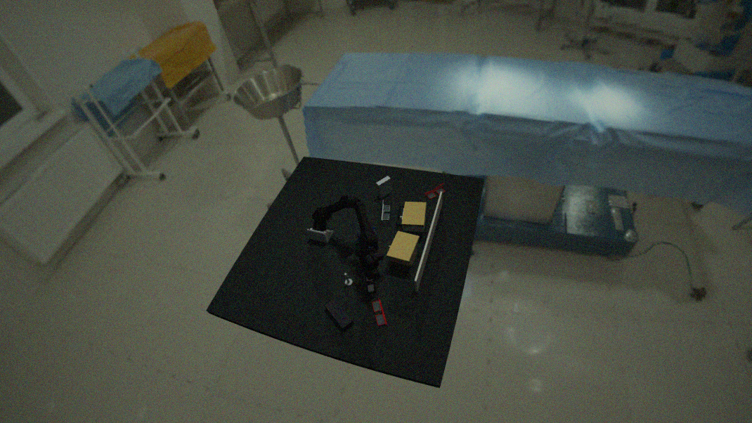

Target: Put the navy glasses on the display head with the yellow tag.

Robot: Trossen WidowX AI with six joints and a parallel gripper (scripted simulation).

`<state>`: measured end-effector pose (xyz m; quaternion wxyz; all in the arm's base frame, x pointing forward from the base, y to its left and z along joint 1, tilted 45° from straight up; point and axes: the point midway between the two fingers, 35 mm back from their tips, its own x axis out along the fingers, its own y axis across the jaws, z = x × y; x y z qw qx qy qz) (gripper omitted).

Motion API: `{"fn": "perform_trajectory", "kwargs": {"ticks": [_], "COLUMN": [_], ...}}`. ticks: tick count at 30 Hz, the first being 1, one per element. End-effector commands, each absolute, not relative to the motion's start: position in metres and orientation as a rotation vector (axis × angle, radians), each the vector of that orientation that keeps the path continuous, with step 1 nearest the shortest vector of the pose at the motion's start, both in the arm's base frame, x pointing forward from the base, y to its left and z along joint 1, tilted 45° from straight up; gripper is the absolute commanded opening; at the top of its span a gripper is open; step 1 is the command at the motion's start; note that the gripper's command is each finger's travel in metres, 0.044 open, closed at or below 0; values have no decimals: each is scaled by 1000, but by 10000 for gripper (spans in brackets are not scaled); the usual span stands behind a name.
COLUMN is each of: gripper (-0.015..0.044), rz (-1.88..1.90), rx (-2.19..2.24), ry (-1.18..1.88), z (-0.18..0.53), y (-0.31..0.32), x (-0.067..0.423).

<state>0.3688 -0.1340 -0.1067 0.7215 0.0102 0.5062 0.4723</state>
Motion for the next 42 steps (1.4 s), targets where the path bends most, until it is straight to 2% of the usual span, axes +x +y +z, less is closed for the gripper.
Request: {"fn": "perform_trajectory", "kwargs": {"ticks": [1,24,33,36,42], "gripper": [0,0,0,0,157], "rz": [1045,1045,1045,1045,1034], "rx": [21,21,22,22,25], "ry": [1116,1116,1119,1119,1114], "z": [-108,-112,-48,-47,-51], "y": [-135,-139,-155,-155,-156], "x": [370,375,341,340,345]}}
